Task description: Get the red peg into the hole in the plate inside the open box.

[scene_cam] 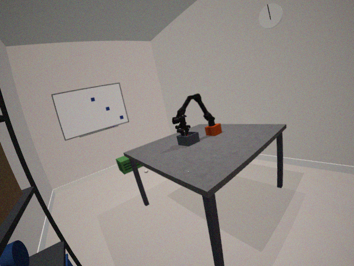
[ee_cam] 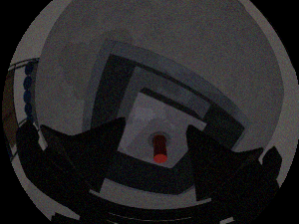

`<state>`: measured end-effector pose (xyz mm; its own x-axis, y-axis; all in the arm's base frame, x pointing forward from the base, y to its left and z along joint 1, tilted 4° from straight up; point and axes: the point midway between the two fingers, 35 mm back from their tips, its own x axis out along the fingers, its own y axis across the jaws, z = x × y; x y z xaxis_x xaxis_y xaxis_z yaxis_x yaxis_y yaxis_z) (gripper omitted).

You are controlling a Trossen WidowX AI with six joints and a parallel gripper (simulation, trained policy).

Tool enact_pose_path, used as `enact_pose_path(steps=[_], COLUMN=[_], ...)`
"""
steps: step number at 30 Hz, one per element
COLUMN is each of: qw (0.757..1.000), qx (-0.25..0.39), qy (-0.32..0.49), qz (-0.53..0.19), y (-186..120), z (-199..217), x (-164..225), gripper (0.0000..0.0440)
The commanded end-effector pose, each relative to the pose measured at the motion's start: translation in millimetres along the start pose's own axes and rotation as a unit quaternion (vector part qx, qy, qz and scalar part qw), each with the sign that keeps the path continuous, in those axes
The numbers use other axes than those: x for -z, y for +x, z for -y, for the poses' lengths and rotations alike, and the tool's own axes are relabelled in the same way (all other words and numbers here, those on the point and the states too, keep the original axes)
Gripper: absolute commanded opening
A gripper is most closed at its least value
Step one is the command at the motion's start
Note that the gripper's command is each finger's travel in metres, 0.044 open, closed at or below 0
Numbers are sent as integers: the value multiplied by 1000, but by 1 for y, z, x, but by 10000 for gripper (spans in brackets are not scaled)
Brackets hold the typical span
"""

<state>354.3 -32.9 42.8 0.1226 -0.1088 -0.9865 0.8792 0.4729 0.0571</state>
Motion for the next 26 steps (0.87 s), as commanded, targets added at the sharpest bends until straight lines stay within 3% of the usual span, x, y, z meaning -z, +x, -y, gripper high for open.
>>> enact_pose_path(steps=[1,4,17,26], qw=[1000,1000,996,996], qx=[-12,-21,-59,-60], qy=[-3,-4,17,18], qz=[6,13,61,62], y=[-3,-3,-13,-14], z=[-10,-16,-30,-30], x=[-12,-22,-67,-67], gripper=[389,440,440,440])
